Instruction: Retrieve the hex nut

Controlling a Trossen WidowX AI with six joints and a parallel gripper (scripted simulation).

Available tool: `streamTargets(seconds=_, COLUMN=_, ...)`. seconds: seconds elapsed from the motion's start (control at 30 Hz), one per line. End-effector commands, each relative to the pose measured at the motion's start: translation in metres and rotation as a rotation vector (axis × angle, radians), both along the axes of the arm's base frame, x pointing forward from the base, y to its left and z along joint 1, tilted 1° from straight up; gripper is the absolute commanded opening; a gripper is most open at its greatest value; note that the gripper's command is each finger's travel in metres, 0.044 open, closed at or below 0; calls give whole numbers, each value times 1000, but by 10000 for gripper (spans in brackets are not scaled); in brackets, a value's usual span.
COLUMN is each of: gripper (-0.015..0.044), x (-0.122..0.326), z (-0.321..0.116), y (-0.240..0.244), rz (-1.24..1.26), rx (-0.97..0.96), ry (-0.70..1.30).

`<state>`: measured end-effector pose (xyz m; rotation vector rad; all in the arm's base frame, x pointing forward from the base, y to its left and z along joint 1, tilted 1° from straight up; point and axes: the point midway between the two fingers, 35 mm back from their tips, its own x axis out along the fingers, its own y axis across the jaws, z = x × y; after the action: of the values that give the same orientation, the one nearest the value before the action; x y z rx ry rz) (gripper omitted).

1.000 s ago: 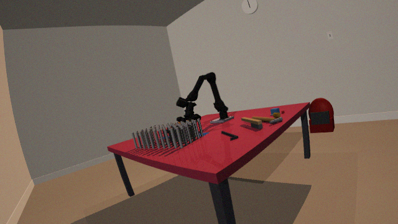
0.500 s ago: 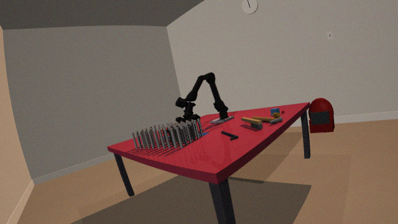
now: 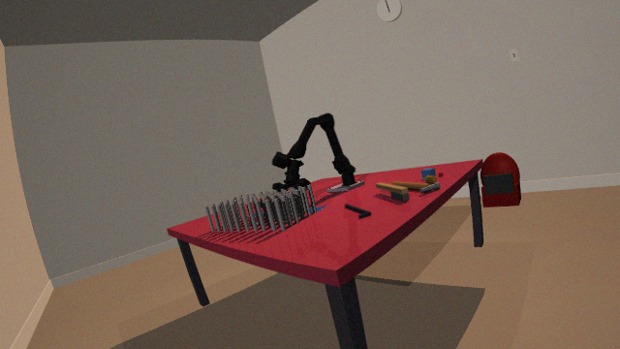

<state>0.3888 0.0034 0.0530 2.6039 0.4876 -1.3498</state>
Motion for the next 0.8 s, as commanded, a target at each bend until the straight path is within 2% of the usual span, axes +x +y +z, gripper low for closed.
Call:
streamTargets(seconds=0.0, gripper=0, x=8, z=5, y=0, rz=-4, rx=-3, ry=-17)
streamTargets(seconds=0.77, gripper=0, x=21, z=5, y=5, rz=-4, rx=-2, ry=-19)
